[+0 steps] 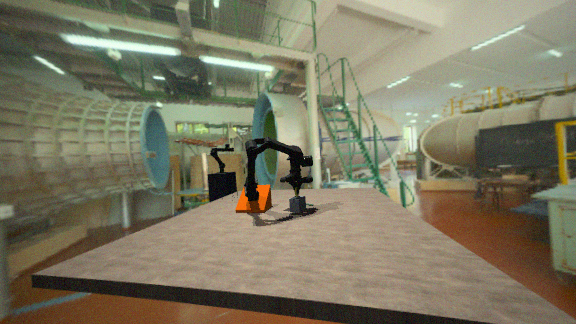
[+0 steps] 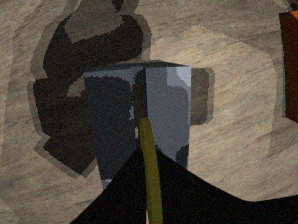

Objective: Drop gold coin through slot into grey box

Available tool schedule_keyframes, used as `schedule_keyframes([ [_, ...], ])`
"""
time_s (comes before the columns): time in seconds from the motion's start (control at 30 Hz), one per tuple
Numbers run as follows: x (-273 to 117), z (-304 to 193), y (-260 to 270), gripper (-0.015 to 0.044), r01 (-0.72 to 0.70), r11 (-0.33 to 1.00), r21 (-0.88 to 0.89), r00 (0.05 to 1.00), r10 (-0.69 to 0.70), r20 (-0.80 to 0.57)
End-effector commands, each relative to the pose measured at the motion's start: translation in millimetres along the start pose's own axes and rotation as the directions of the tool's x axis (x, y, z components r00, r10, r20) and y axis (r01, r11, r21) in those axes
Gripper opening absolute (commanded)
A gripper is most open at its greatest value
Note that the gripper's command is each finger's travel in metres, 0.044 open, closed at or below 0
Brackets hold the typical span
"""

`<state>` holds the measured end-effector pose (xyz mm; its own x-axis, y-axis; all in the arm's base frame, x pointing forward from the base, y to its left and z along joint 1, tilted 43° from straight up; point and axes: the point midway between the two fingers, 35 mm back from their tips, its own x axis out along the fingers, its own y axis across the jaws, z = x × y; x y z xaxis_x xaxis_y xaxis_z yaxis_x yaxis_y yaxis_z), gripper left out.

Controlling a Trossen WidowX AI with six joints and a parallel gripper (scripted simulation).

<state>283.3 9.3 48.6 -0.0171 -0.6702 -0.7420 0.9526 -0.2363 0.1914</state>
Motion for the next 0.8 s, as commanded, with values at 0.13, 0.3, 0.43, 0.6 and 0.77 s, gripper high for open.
schedule_keyframes([
  [0.13,4.8,0.6,-1.5,0.0,0.002,1.0,-0.006,1.0,-0.002,0.006],
  [0.3,2.6,0.2,0.1,0.0079,0.0,1.0,0.001,1.0,0.0,0.0],
  [0.43,2.6,0.2,0.1,0.0161,0.0,1.0,0.001,1.0,0.0,0.0],
  [0.6,2.6,0.2,0.1,0.0161,0.0,1.0,0.001,1.0,0.0,0.0],
  [0.77,-0.3,0.1,0.1,0.0213,0.0,1.0,0.0,1.0,0.0,0.0],
])
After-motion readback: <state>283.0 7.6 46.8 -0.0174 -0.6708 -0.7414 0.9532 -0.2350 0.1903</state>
